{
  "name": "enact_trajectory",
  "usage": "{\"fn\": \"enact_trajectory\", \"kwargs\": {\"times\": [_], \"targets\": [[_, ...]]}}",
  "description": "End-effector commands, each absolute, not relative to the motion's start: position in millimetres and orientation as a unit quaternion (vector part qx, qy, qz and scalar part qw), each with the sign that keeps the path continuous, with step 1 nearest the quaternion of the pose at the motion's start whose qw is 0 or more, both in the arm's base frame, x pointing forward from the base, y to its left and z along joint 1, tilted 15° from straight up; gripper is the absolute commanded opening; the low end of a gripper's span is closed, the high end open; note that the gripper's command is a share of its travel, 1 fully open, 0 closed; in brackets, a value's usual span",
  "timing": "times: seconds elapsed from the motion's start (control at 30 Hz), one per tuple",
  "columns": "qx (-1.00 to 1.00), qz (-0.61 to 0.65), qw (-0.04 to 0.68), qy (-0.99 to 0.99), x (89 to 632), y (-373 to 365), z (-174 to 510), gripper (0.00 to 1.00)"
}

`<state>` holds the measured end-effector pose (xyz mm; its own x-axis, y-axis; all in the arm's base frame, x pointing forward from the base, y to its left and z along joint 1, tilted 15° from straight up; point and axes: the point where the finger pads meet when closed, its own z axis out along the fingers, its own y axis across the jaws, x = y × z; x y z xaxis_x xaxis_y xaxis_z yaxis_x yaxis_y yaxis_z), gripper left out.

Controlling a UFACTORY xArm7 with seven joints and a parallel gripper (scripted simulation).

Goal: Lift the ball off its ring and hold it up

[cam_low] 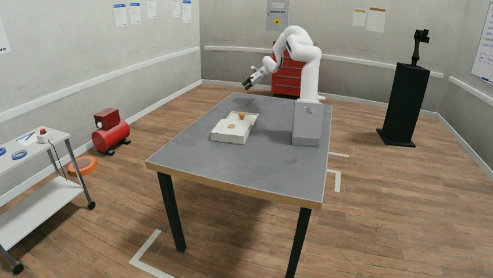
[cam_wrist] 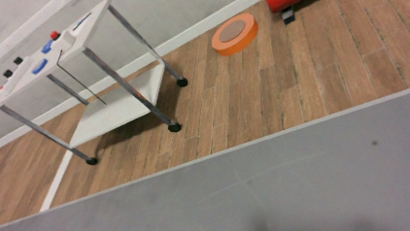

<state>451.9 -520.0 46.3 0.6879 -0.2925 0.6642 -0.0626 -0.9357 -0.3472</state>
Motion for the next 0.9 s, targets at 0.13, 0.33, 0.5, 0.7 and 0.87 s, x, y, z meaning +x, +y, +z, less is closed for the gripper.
{"fn": "enact_trajectory", "kwargs": {"times": [0.13, 0.33, 0.5, 0.7, 0.87], "targets": [[-0.906, -0.384, 0.148, 0.097, 453.1, -521.1, 49.5, 1.00], [-0.906, -0.384, 0.148, 0.097, 453.1, -521.1, 49.5, 1.00], [-0.906, -0.384, 0.148, 0.097, 453.1, -521.1, 49.5, 1.00], [-0.915, -0.372, 0.141, 0.068, 451.5, -509.2, 46.4, 1.00], [-0.941, -0.312, 0.107, -0.072, 443.7, -448.8, 31.5, 1.00]]}}
